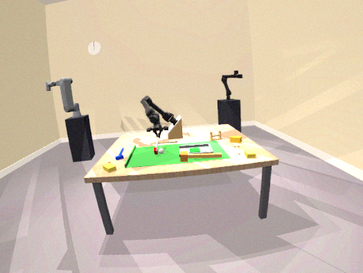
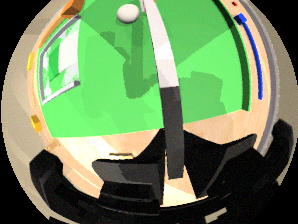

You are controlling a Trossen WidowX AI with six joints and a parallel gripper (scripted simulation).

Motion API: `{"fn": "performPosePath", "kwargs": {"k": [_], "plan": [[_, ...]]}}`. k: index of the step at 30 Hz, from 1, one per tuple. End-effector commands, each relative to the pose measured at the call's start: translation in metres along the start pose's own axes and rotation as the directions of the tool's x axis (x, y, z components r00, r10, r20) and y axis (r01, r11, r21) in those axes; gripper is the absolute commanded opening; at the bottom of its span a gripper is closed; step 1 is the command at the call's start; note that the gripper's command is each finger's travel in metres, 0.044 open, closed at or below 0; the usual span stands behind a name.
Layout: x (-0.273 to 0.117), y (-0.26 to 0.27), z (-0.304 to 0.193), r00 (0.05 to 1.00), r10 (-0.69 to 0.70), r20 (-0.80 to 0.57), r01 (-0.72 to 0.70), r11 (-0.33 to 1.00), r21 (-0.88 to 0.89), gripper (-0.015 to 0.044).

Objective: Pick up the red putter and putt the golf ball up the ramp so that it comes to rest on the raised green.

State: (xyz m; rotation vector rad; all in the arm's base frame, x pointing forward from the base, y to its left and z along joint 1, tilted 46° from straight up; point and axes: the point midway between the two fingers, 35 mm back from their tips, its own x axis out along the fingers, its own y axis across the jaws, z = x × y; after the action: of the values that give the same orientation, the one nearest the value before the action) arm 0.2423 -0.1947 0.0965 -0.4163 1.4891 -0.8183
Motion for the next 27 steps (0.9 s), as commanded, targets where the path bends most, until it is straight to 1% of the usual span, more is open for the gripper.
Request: {"fn": "performPosePath", "kwargs": {"k": [1, 4, 11, 22, 26, 27], "plan": [[0.0, 0.061, -0.005, 1.0, -0.004, 0.002, 0.004, 1.0, -0.02, 0.0], [-0.001, 0.079, -0.01, 1.0, -0.012, 0.005, 0.012, 1.0, -0.019, 0.0], [-0.006, 0.08, -0.009, 1.0, -0.011, 0.005, 0.011, 1.0, -0.019, 0.0], [-0.06, 0.081, -0.01, 1.0, -0.01, 0.004, 0.01, 1.0, -0.019, 0.0], [-0.061, 0.081, -0.01, 1.0, -0.01, 0.004, 0.01, 1.0, -0.019, 0.0], [-0.051, 0.082, -0.011, 1.0, -0.014, -0.006, 0.014, 1.0, -0.027, 0.0]]}}
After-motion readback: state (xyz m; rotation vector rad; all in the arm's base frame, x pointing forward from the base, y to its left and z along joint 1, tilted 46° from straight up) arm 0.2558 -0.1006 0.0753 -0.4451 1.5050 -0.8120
